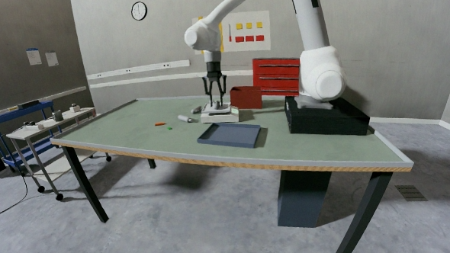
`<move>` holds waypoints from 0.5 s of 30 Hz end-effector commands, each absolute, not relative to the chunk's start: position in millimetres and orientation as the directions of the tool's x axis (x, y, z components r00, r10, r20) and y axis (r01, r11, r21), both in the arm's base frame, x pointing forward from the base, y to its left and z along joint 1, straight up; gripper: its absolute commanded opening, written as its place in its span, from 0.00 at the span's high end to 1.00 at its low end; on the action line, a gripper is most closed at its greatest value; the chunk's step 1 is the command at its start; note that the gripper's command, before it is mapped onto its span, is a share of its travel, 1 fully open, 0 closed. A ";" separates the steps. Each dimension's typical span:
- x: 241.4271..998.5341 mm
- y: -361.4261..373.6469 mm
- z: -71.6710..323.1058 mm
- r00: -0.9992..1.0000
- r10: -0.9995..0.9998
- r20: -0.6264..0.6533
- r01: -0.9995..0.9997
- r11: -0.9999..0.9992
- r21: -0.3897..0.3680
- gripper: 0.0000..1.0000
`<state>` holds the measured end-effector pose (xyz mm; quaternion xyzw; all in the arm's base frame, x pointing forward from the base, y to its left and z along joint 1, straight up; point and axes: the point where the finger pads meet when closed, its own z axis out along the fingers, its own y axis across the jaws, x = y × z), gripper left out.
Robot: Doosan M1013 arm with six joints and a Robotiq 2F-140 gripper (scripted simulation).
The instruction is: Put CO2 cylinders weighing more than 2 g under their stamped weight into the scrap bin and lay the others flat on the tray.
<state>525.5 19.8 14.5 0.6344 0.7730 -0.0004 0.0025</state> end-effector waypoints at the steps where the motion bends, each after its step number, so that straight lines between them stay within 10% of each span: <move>1: 526.0 19.9 16.8 -0.195 0.981 -0.004 0.981 0.195 0.004 0.60; 15: 525.8 20.1 70.7 -0.195 0.981 -0.004 0.981 0.195 0.004 0.60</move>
